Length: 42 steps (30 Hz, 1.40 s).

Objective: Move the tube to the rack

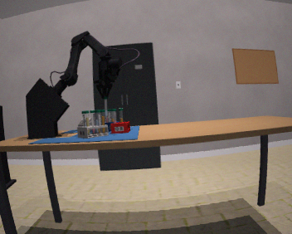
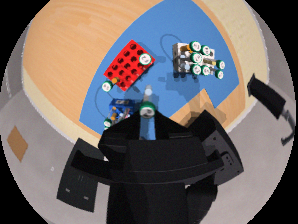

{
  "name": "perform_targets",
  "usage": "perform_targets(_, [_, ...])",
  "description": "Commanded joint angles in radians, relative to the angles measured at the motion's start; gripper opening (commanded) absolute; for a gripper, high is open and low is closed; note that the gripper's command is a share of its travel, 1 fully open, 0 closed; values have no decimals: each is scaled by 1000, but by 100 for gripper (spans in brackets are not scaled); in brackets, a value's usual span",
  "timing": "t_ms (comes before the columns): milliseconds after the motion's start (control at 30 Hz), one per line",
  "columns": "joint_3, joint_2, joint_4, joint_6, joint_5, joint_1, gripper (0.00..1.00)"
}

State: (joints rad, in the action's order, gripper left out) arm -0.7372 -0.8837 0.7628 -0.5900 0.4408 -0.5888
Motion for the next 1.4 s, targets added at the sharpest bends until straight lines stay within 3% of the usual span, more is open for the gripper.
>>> perform_targets(0, [37,43,15,63,19,-34,0])
perform_targets(100, [-3,53,-3,156,10,-31,0])
perform_targets(733, [-1,31,-3,695,6,-29,0])
perform_targets(900, [44,60,2,699,12,-19,0])
perform_targets(1367, [143,234,23,493,-147,235,0])
